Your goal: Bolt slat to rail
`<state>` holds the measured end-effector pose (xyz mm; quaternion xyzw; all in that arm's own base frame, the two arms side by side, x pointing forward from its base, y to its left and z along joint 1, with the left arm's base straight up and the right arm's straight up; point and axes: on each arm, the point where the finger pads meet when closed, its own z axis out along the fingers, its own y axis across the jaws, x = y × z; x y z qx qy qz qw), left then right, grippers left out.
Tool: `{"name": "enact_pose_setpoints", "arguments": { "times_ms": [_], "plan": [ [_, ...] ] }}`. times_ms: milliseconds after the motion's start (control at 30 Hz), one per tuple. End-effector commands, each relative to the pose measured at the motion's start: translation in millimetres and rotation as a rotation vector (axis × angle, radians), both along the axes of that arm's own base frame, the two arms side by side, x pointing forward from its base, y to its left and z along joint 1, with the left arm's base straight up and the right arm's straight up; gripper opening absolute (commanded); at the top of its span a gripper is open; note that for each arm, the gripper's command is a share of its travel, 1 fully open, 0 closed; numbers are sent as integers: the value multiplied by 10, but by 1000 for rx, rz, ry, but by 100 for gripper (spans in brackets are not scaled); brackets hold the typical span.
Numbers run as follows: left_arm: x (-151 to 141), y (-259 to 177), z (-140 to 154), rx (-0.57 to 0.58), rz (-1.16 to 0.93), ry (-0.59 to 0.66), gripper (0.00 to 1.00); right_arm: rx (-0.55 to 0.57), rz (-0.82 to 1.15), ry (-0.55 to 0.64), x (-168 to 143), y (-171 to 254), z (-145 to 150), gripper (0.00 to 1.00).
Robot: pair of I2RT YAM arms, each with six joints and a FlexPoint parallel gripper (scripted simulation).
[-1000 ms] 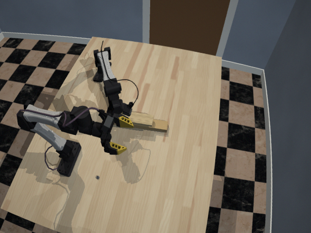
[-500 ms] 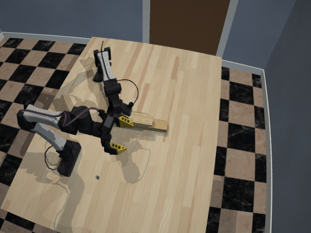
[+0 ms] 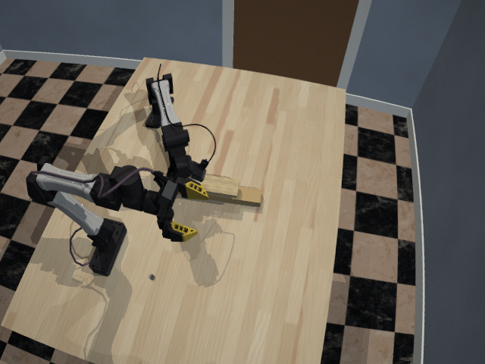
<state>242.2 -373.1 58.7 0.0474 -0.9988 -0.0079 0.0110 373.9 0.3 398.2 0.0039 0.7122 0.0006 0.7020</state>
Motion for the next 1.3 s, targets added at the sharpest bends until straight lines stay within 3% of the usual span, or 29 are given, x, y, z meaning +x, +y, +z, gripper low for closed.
{"name": "enact_pose_setpoints", "arguments": {
  "times_ms": [0, 1267],
  "plan": [
    [34, -76, 145, -38, -3, -38, 68, -6, 5, -22, 9, -3, 66, 100],
    [30, -53, 52, -27, -2, -31, 68, -6, 5, -22, 9, -3, 66, 100]
  ]
}}
